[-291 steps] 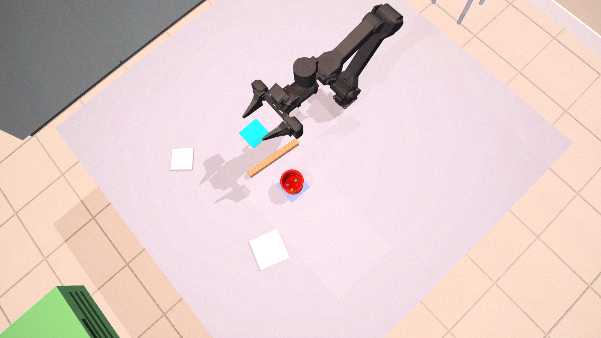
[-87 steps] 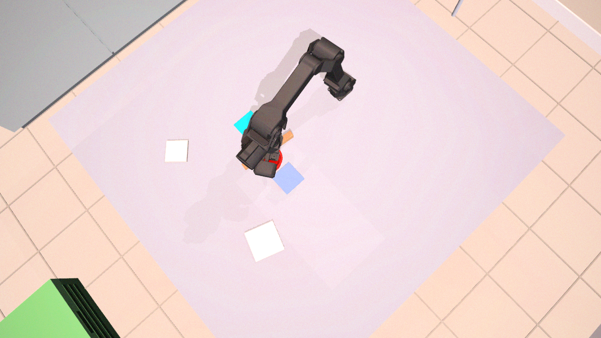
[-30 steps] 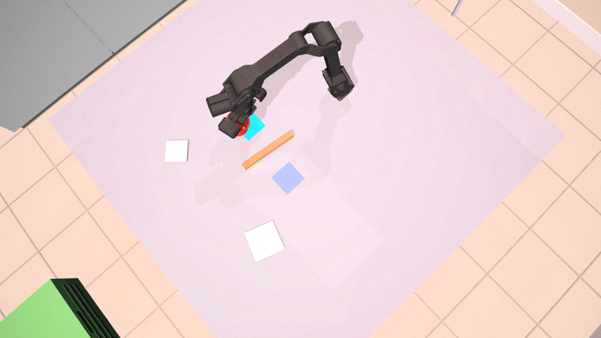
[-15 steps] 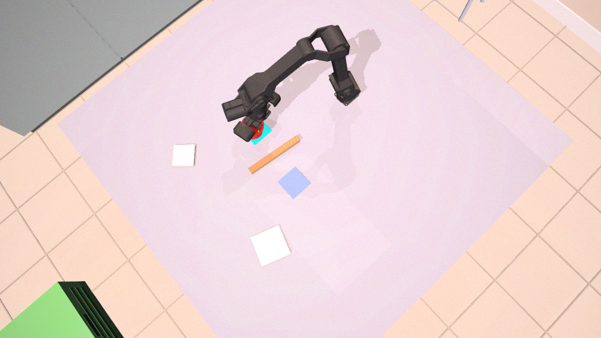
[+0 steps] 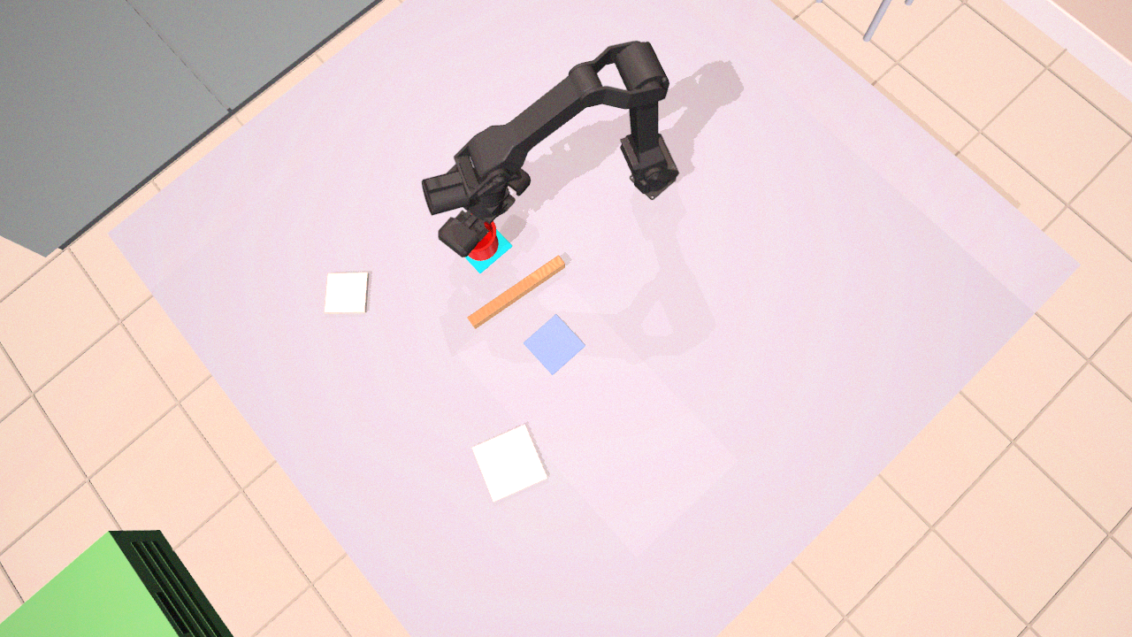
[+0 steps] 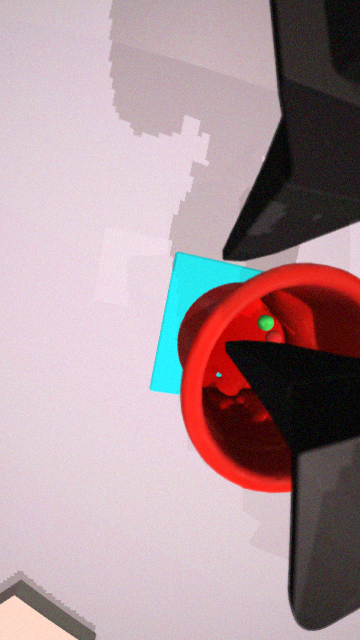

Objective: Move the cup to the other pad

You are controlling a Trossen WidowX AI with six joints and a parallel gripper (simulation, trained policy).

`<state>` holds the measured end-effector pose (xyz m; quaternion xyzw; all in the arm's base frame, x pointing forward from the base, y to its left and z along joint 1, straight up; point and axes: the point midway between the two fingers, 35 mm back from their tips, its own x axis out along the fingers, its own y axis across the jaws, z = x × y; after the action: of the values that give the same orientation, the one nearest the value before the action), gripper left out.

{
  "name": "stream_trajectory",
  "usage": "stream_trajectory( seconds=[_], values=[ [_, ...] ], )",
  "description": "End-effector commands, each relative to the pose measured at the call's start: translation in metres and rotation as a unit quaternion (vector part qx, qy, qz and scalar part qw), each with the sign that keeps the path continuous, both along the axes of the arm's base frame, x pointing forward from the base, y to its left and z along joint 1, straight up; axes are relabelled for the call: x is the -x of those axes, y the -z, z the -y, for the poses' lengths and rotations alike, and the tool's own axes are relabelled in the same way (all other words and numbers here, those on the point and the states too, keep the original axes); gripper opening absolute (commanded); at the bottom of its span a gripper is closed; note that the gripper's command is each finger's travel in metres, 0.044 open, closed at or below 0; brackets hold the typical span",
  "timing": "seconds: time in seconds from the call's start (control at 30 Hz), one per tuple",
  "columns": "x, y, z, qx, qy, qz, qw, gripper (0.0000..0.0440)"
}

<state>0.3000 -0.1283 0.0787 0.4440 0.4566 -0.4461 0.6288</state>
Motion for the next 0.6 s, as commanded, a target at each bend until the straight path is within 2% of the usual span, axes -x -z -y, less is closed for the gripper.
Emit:
stream_trajectory(
  seconds=[0.0, 0.57],
  values=[
    [0.002, -0.006, -0.001, -0.003, 0.0, 0.013, 1.0, 0.0181],
    [0.013, -0.046, 0.004, 0.0, 0.01, 0.068, 0.998, 0.0276]
  ],
)
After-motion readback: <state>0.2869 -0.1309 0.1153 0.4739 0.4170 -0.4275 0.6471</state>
